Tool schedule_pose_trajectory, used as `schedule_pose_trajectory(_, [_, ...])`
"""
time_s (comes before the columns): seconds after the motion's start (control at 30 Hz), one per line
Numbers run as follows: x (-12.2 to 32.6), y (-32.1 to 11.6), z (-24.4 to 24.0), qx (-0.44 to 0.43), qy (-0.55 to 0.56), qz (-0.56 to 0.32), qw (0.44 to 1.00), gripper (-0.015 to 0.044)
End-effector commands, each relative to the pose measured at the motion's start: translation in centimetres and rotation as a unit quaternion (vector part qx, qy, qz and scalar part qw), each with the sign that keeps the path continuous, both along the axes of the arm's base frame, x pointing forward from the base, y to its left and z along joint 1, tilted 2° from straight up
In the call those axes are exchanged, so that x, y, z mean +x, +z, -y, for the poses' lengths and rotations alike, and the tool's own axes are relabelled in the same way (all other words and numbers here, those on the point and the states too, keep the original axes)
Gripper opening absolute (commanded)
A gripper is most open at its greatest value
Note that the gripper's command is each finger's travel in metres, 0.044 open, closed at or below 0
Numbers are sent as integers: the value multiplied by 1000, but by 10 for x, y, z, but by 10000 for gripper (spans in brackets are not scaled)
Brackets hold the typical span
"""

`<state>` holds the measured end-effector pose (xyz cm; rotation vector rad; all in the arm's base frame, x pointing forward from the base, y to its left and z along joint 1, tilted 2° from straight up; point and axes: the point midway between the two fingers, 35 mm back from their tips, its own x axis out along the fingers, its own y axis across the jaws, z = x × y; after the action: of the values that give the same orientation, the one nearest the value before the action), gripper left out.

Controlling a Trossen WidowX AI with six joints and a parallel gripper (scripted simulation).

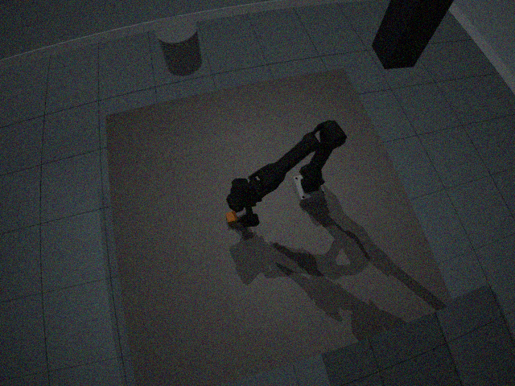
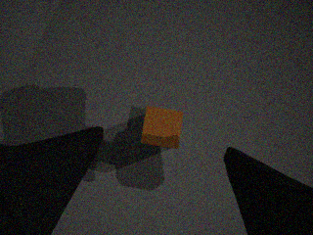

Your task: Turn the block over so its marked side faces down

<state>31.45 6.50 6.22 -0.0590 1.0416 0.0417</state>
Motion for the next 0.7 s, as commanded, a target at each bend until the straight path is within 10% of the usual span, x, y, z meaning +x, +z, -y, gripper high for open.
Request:
schedule_pose_trajectory(0.0, [6, 4, -1, -1, -2, -40, 999, 440])
schedule_pose_trajectory(0.67, [35, 21, -2, -12, -9, -252, 968, 440])
